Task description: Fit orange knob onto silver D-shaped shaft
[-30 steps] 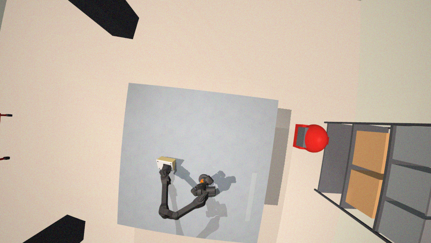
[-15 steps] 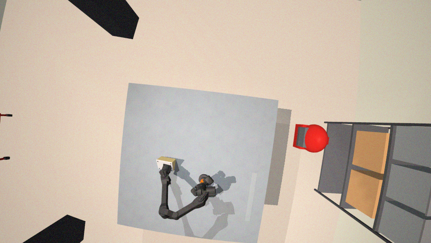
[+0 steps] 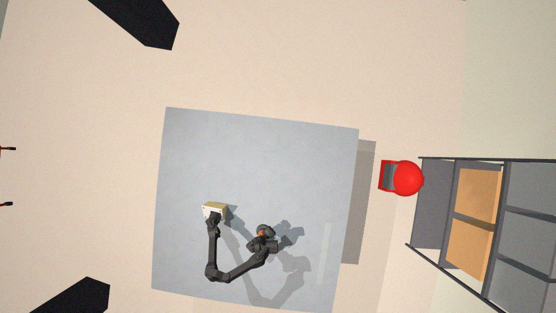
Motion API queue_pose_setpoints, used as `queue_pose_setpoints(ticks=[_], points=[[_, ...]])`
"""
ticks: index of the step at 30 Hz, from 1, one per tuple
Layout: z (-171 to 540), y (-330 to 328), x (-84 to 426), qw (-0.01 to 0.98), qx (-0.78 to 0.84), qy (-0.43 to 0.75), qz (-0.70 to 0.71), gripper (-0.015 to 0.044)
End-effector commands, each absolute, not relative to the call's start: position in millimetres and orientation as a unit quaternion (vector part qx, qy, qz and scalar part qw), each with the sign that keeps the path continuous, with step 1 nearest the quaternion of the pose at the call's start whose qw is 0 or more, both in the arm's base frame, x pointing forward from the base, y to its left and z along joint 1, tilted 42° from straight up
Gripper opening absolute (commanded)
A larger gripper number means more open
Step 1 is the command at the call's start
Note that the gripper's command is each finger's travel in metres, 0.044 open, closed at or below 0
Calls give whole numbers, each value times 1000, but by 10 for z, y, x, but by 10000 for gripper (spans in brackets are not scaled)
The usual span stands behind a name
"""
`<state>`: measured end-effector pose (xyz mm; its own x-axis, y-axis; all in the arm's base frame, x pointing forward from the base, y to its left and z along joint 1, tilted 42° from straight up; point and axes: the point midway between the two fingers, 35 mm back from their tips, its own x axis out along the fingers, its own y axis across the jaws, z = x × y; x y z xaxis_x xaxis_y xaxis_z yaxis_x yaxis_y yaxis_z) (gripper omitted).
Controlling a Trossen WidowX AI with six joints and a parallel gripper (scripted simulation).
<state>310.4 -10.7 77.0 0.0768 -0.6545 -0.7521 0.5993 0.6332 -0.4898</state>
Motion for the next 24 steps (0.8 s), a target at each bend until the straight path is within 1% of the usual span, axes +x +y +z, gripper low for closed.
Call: queue_pose_setpoints(ticks=[1,24], points=[[793,-88,3113,734,-28,527,-427,0],[759,-109,3091,733,-47,538,-413,0]])
